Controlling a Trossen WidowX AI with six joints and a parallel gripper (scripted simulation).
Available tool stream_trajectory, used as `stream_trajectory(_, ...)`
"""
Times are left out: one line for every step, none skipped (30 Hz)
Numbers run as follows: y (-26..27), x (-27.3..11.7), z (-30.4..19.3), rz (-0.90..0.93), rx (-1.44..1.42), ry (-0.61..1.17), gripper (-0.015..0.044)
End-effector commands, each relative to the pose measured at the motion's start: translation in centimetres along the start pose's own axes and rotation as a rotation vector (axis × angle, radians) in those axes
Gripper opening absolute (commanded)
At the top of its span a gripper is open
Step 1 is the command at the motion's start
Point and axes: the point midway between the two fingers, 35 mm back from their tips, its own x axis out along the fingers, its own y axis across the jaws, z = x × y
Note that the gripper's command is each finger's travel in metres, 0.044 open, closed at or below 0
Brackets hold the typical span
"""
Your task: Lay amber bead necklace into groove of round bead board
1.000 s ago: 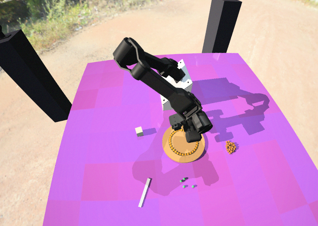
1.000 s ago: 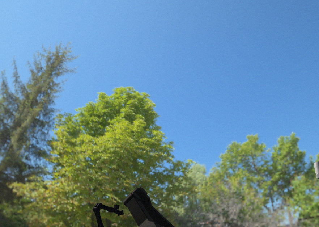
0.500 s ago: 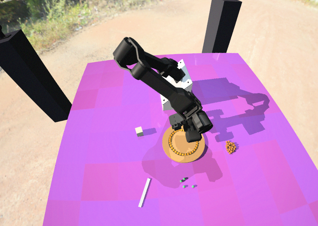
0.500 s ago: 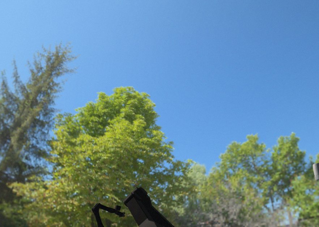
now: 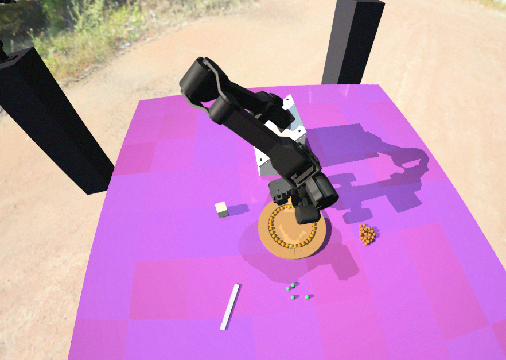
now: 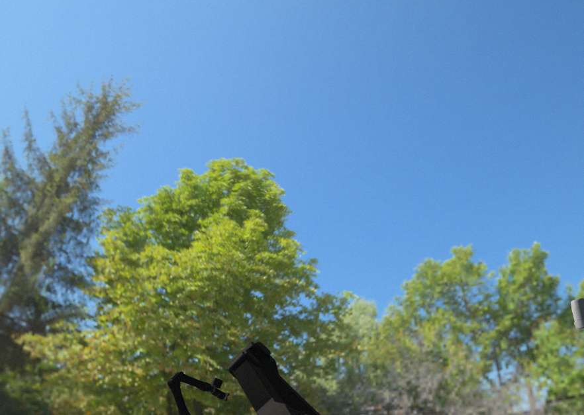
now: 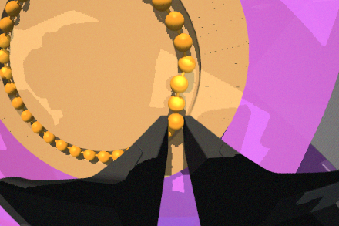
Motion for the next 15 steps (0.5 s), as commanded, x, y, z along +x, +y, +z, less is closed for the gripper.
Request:
stream_trajectory(-0.24,0.53,0.06,-0.007,-0.005,-0.004,0.0000)
stream_trajectory(-0.24,0.56,0.06,-0.007,-0.005,-0.004,0.0000)
stream_trajectory(-0.24,0.56,0.06,-0.007,-0.005,-0.004,0.0000)
stream_trajectory(-0.04,0.29,0.02,-0.002,0.001,0.001,0.0026)
stream_trajectory(-0.04,0.29,0.02,-0.002,0.001,0.001,0.0053)
stream_trajectory(-0.04,0.29,0.02,-0.002,0.001,0.001,0.0079)
stream_trajectory(-0.04,0.29,0.02,-0.002,0.001,0.001,0.0105)
stream_trajectory(-0.04,0.29,0.02,-0.002,0.001,0.001,0.0131)
stream_trajectory(-0.04,0.29,0.02,-0.002,0.001,0.001,0.0157)
stream_trajectory(-0.04,0.29,0.02,-0.002,0.001,0.001,0.0184)
stream_trajectory(-0.04,0.29,0.02,-0.002,0.001,0.001,0.0210)
stream_trajectory(-0.04,0.29,0.02,-0.002,0.001,0.001,0.0236)
stream_trajectory(-0.04,0.29,0.02,-0.002,0.001,0.001,0.0263)
stream_trajectory(-0.04,0.29,0.02,-0.002,0.001,0.001,0.0289)
stream_trajectory(-0.04,0.29,0.02,-0.002,0.001,0.001,0.0315)
